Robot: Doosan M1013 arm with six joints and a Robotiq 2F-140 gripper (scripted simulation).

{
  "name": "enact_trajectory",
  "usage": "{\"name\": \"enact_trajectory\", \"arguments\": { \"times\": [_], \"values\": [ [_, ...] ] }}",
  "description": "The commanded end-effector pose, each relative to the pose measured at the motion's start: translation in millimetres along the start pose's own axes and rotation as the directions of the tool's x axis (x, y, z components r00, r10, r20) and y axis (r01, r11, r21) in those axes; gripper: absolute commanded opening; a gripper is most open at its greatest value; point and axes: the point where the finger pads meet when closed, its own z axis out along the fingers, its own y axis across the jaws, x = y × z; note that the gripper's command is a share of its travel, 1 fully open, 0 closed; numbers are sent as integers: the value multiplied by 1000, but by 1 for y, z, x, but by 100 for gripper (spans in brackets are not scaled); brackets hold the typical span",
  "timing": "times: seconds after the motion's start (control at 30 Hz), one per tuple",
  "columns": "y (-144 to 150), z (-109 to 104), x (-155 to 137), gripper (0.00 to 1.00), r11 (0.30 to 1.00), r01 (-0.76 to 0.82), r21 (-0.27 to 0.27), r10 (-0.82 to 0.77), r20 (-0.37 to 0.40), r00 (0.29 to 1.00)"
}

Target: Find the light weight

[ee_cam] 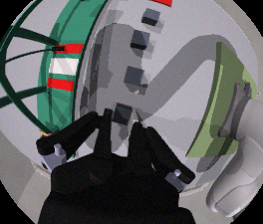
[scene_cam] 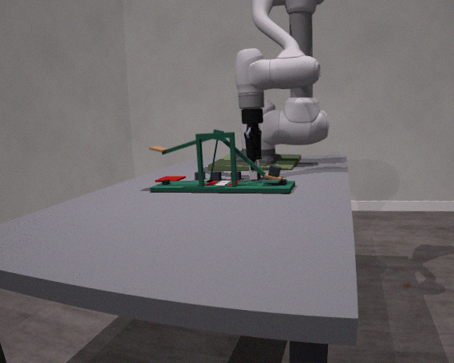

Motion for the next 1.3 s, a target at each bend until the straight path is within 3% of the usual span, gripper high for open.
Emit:
{"name": "enact_trajectory", "arguments": {
  "times": [0.0,1.27],
  "values": [
    [0,0,0,24,1000,0,0,0,0,1000],
    [0,4,0,24,1000,0,0,0,0,1000]
  ]
}}
